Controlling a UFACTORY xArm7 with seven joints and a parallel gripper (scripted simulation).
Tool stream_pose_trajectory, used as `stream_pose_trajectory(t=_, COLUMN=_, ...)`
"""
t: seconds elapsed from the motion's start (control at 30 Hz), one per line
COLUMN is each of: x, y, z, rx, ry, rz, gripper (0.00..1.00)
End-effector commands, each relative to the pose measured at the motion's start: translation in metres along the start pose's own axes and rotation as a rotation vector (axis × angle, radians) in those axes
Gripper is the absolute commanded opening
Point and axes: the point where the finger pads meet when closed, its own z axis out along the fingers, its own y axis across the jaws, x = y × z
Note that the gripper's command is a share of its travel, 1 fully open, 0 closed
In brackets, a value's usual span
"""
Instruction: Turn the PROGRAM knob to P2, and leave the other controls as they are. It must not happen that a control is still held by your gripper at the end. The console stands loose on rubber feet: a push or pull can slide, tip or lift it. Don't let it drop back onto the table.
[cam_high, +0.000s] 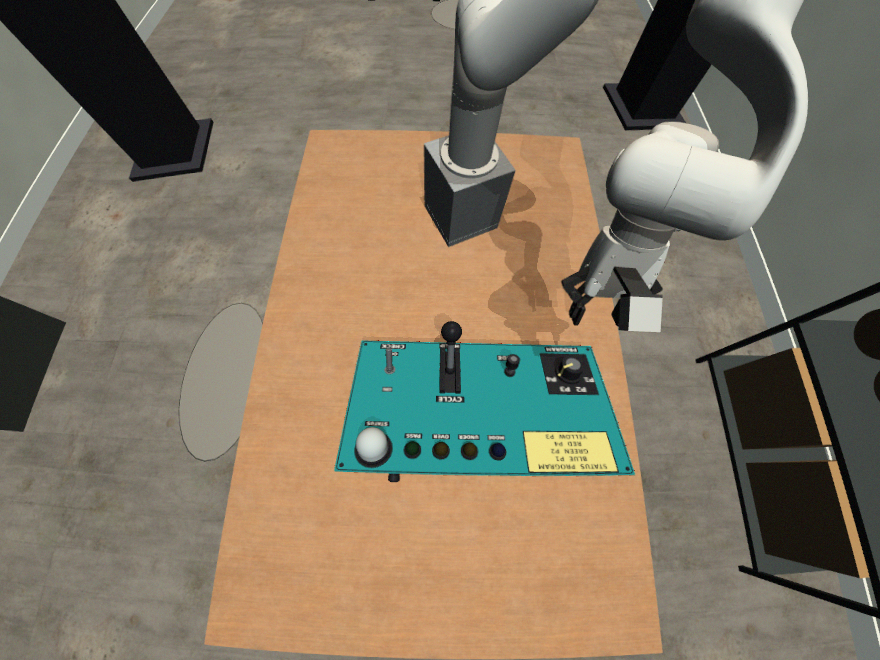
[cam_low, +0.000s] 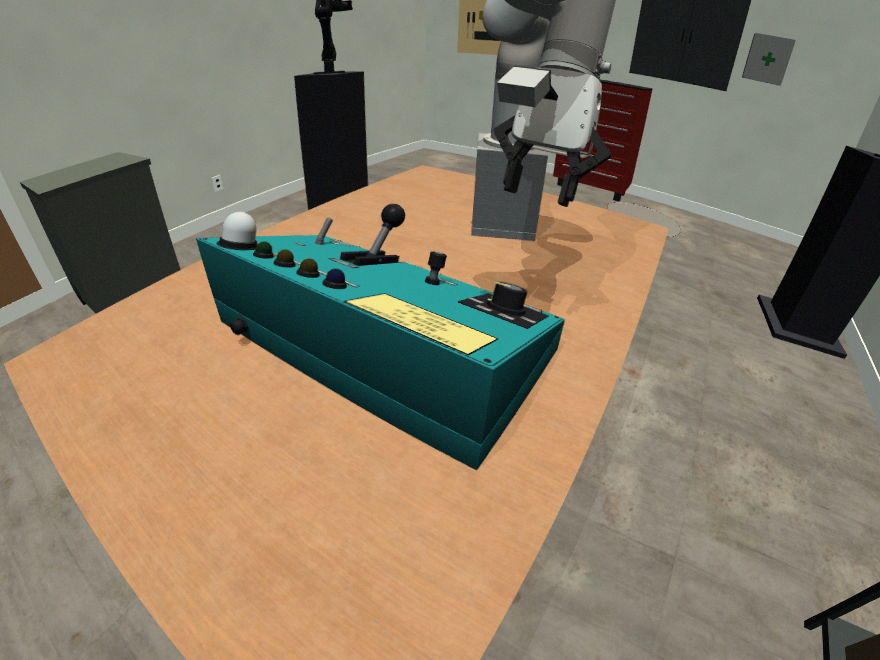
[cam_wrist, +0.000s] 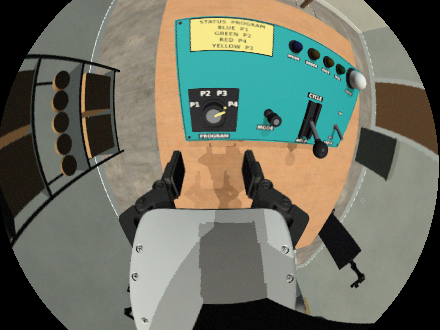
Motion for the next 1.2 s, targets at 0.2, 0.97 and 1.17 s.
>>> stream_pose_trajectory(t=0.2, x=0.001, y=0.0, z=-0.001, rx=0.001, ry=0.002, rz=0.001, gripper=0.76)
stream_pose_trajectory(t=0.97, x=0.014, y=-0.001, z=-0.001, rx=0.001, ry=0.002, rz=0.001, gripper=1.0)
stream_pose_trajectory(t=1.17, x=0.044, y=-0.003, z=-0.001, rx=0.001, ry=0.002, rz=0.001, gripper=1.0)
